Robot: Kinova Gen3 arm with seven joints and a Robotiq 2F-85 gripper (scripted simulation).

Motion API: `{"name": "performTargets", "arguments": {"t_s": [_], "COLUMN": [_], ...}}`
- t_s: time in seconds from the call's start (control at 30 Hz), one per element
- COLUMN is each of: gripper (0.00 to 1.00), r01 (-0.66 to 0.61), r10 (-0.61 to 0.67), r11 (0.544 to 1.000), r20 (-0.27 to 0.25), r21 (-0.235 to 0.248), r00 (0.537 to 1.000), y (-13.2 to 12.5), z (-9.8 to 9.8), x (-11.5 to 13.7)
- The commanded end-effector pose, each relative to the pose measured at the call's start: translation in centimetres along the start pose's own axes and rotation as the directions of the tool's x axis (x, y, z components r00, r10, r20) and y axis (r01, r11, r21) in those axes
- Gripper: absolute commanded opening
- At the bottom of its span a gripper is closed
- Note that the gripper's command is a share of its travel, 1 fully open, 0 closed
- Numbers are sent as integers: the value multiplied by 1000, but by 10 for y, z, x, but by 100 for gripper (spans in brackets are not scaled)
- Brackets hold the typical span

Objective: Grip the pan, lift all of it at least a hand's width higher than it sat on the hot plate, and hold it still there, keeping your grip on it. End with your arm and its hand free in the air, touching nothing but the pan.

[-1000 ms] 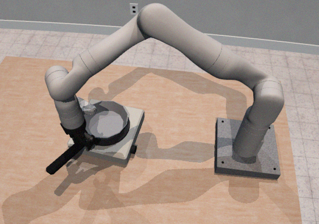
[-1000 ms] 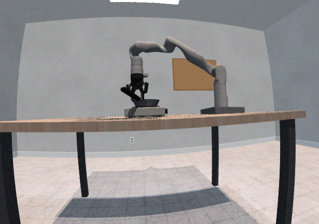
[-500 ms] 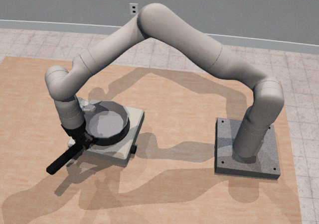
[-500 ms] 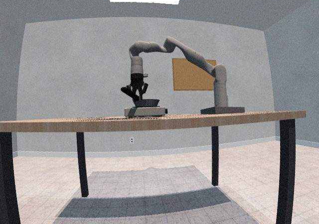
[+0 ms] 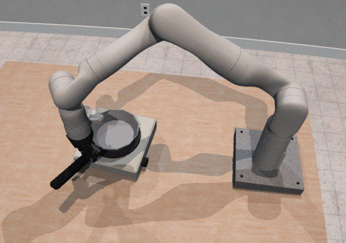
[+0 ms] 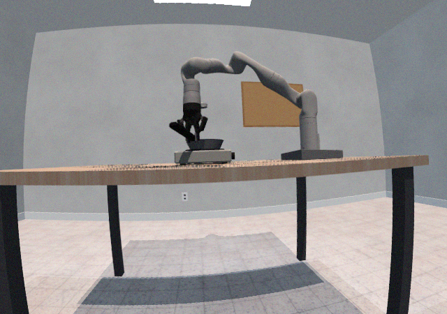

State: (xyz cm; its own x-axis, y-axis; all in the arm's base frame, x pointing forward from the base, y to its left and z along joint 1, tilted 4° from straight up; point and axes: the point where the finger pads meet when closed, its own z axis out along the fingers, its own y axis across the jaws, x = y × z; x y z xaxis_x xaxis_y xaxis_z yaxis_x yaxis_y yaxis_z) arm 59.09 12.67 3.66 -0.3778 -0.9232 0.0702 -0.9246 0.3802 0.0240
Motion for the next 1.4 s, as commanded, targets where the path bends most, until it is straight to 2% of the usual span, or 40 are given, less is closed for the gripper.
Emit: {"name": "performTargets", "arguments": {"t_s": [0.0,1.37], "gripper": [0,0], "r01": [0,0], "r10": [0,0], "r11": [1000,1000], "r20": [1,1], "r21": [1,2], "r00": [1000,1000], "y": [0,0], "z": [-1,-13], "x": [0,0]}}
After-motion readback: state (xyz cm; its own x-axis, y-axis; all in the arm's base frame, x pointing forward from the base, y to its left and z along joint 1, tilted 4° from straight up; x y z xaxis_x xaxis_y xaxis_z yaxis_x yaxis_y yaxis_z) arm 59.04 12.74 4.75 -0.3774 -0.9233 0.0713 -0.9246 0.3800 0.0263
